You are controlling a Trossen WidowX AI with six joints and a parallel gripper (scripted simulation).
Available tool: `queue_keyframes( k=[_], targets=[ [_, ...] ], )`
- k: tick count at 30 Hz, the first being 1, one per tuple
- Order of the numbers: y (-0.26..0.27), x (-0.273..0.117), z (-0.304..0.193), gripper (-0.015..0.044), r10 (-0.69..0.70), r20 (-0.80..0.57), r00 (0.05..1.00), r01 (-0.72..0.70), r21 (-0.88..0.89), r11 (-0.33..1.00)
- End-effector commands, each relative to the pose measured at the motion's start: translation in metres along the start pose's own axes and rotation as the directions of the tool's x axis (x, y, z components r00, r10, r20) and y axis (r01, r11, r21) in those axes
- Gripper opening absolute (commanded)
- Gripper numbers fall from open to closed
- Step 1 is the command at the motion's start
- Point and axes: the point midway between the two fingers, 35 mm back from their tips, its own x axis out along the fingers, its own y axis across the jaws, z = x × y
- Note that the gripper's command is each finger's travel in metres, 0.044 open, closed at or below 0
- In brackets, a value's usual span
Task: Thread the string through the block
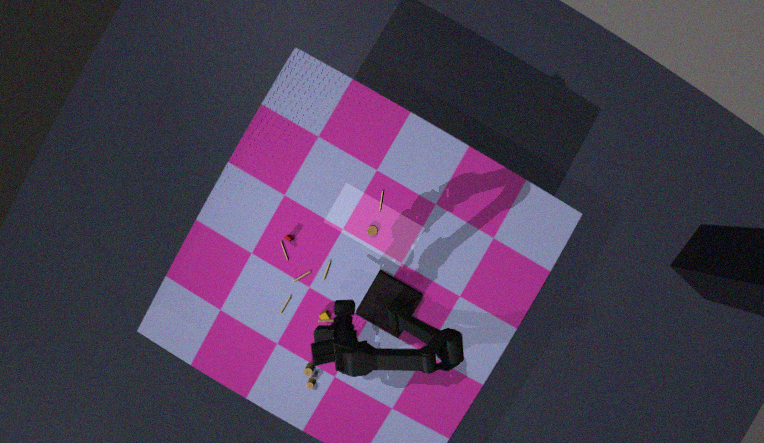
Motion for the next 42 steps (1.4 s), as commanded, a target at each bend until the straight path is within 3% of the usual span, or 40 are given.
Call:
queue_keyframes(
  k=[1,11,26,42],
  targets=[
    [-0.0001,-0.0006,0.0009,0.0000,0.035,0.007,0.999,-0.034,-0.093,0.995],
    [-0.0007,-0.0007,0.0013,0.0000,0.067,0.008,0.998,-0.064,-0.199,0.978],
    [-0.0029,-0.0002,0.0029,0.0000,0.177,-0.037,0.983,-0.169,-0.546,0.821],
    [-0.0008,0.0053,0.0031,0.0000,0.168,-0.058,0.984,-0.172,-0.543,0.822]
  ],
)
